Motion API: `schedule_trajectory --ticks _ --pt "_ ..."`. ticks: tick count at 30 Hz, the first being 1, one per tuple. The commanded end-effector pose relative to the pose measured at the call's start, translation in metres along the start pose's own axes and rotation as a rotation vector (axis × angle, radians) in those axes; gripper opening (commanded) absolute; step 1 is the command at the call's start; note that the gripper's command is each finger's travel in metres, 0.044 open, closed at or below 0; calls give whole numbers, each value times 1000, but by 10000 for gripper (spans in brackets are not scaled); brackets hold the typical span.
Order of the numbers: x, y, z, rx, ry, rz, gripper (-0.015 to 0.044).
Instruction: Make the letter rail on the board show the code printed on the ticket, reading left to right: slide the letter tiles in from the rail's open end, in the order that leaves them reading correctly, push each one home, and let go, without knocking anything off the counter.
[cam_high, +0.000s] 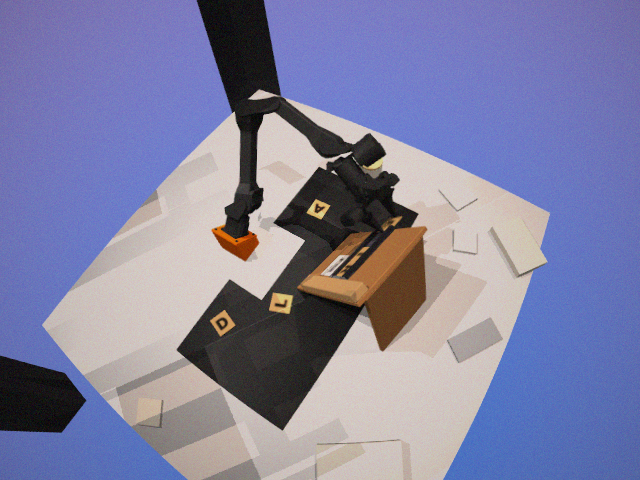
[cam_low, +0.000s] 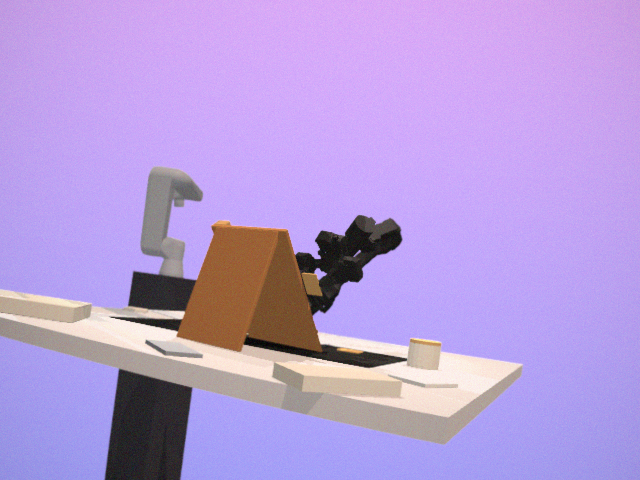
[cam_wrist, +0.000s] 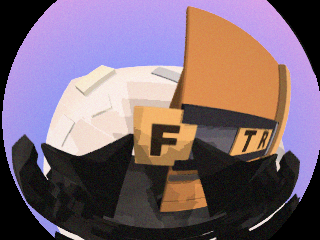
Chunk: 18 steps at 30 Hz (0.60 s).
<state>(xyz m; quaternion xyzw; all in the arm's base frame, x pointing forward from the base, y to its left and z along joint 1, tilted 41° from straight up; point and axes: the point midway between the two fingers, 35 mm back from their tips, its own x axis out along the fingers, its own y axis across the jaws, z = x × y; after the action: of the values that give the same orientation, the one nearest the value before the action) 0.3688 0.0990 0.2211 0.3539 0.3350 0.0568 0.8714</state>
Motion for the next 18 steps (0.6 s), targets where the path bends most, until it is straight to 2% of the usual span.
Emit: schedule_trajectory --ticks 1,18 --pt "1 -3 -2 -5 6 0 0" --pt "1 -12 -2 -6 6 -1 0"
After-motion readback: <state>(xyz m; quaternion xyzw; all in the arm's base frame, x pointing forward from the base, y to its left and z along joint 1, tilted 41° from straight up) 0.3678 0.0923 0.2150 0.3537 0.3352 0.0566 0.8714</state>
